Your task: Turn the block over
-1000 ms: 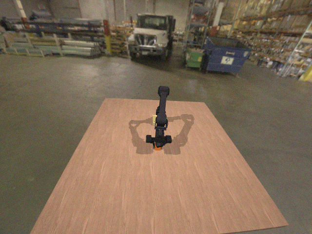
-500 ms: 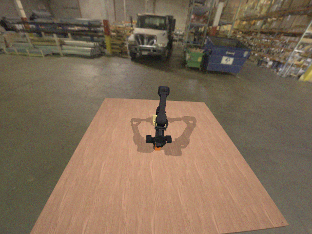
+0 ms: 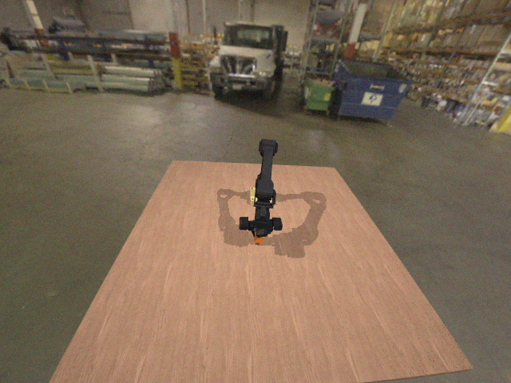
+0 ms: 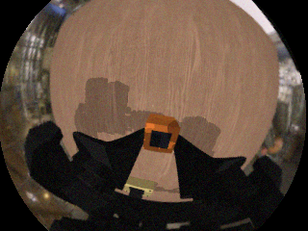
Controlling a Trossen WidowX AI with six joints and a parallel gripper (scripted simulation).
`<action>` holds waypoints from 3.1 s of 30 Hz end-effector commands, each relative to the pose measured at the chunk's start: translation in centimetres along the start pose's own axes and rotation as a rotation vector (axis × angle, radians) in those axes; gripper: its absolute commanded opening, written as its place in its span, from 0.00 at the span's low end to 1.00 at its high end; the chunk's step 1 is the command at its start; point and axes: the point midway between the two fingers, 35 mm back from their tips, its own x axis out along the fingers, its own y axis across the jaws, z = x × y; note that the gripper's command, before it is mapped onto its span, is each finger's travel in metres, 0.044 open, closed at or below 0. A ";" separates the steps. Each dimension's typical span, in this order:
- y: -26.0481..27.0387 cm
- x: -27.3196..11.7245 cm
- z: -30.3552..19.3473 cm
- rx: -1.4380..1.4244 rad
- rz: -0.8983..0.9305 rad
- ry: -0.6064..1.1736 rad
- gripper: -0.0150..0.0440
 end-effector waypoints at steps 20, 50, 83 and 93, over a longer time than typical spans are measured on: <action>-0.1 0.6 -0.1 0.004 0.003 -0.342 0.25; -0.3 3.4 0.8 0.007 0.002 -0.721 0.25; 0.0 3.6 -0.9 0.000 -0.001 -1.051 0.25; 0.0 3.6 -0.9 0.000 -0.001 -1.051 0.39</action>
